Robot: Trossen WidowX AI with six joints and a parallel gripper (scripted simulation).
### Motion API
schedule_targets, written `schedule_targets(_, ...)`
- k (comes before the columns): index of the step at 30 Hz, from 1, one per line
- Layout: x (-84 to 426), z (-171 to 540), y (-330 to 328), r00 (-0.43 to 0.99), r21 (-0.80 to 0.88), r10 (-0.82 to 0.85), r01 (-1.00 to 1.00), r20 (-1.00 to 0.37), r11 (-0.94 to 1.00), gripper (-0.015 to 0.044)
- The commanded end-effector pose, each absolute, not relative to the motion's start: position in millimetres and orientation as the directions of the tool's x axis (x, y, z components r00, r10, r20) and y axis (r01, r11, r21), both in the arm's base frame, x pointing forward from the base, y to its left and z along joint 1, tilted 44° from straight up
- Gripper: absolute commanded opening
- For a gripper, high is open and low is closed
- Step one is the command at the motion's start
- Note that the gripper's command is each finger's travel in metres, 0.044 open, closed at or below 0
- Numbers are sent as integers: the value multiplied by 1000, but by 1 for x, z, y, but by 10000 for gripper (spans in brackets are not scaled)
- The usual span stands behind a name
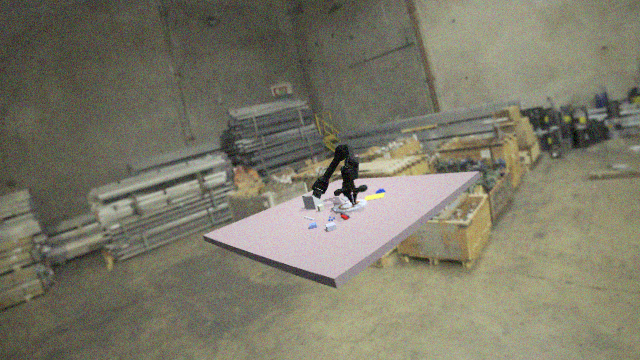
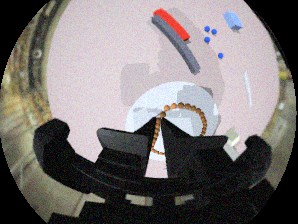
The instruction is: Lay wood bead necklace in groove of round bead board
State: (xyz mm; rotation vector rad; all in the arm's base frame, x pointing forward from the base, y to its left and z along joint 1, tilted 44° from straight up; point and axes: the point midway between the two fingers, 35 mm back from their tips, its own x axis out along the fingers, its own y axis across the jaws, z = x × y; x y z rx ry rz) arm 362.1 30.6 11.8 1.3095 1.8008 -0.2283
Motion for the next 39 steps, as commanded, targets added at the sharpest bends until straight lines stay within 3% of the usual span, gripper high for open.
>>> schedule_targets(1,370,12,32,-66,328,684,841,-727,430,0)
schedule_targets(12,370,6,38,-66,328,684,841,-726,430,0)
schedule_targets(29,370,9,34,-66,327,682,841,-729,431,440)
schedule_targets(39,370,11,32,-66,328,684,841,-727,430,440)
